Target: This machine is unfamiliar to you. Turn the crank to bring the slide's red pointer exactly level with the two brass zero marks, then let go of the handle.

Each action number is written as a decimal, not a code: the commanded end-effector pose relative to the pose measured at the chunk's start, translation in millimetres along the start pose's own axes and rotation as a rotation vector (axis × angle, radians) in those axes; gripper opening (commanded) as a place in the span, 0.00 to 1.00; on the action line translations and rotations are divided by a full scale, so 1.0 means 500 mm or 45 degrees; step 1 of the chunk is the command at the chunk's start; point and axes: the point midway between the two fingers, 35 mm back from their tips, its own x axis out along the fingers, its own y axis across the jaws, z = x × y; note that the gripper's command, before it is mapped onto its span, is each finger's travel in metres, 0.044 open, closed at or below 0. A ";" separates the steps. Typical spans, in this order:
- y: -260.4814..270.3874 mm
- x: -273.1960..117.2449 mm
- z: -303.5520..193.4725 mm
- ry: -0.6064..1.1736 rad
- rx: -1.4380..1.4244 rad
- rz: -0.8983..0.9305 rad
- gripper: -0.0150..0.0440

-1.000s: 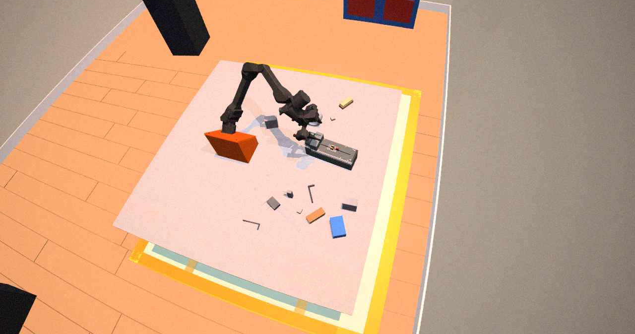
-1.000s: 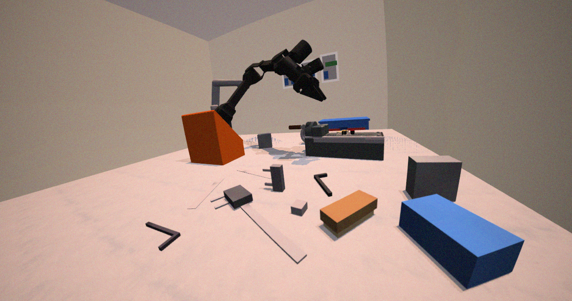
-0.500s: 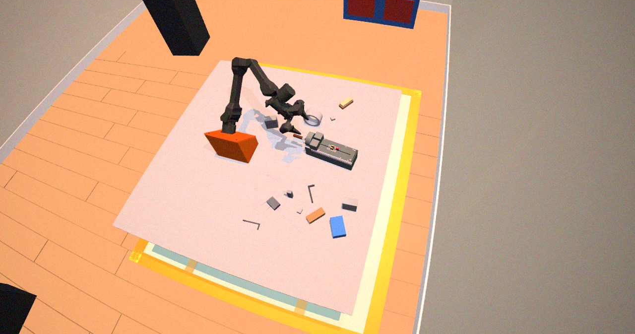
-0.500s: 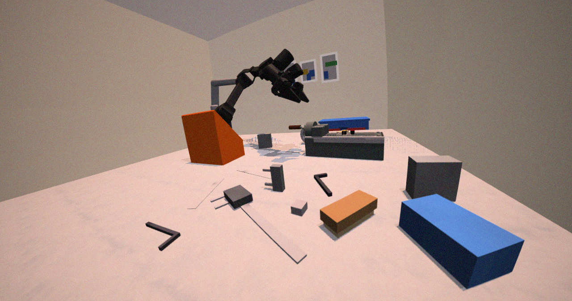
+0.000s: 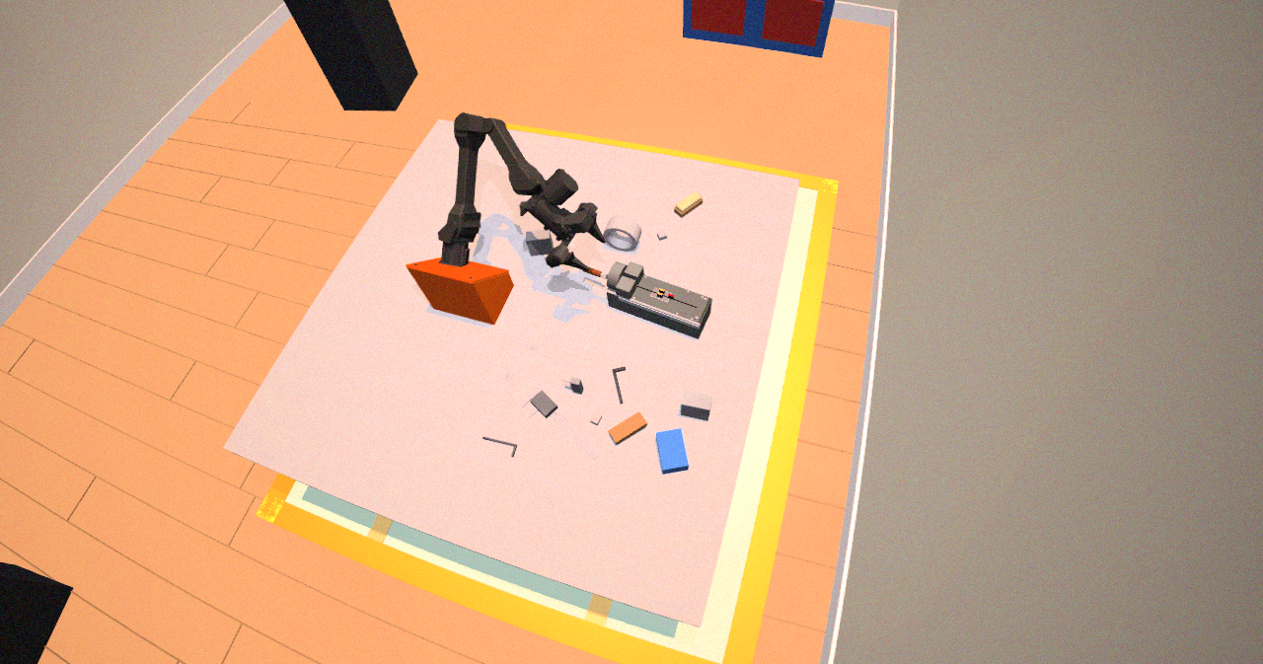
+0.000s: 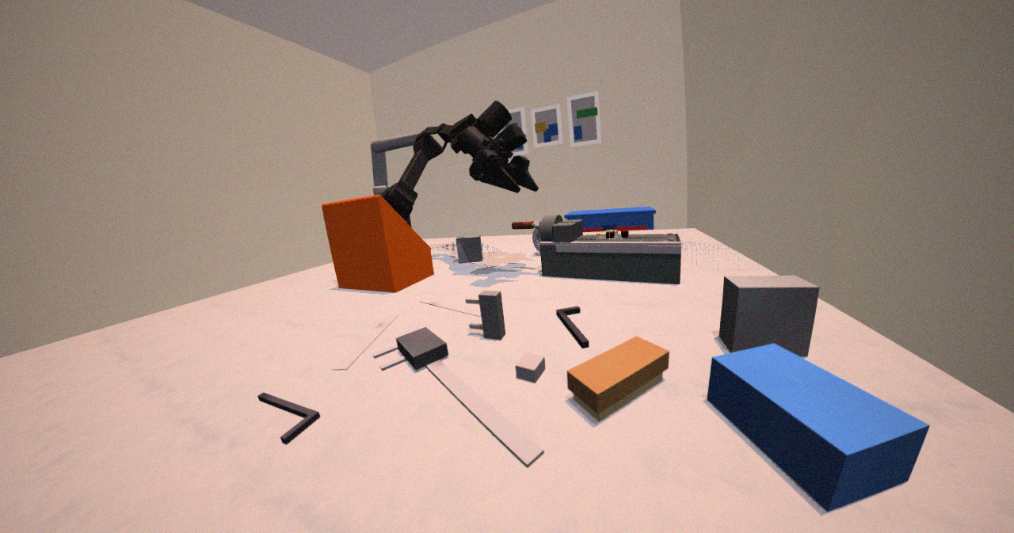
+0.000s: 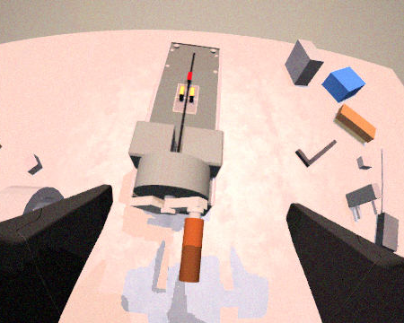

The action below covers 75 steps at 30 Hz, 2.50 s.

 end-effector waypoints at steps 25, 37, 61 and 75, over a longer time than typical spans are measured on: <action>-0.001 0.087 -0.094 0.017 0.010 -0.004 1.00; -0.001 0.112 -0.122 0.017 0.011 -0.002 1.00; 0.001 0.132 -0.148 0.015 0.013 0.000 0.47; 0.000 0.132 -0.147 0.015 0.013 0.000 0.25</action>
